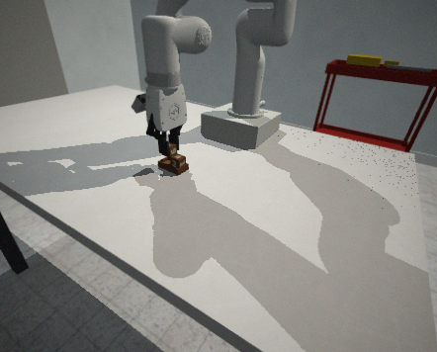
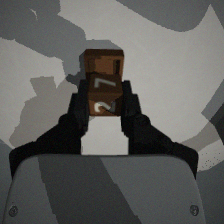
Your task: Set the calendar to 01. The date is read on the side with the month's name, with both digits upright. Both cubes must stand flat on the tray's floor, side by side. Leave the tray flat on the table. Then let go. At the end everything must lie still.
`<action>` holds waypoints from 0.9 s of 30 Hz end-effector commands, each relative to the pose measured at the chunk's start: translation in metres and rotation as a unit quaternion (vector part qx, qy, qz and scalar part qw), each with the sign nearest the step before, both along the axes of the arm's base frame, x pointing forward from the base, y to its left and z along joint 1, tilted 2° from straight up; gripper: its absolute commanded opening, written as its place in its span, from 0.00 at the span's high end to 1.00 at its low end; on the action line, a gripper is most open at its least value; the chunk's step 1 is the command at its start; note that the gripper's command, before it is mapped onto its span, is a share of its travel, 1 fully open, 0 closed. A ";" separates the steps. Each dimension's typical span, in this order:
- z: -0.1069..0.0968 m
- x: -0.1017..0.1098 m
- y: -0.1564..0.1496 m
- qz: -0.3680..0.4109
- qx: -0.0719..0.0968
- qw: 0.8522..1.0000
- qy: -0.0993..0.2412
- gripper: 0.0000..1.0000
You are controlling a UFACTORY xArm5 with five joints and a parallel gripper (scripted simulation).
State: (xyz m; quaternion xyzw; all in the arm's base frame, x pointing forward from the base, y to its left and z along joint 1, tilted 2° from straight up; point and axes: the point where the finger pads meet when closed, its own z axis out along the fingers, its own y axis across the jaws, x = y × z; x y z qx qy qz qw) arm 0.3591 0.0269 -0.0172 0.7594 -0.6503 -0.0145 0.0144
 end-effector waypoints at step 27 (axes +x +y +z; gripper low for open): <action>-0.014 0.001 0.000 0.000 0.000 1.000 -0.001 0.73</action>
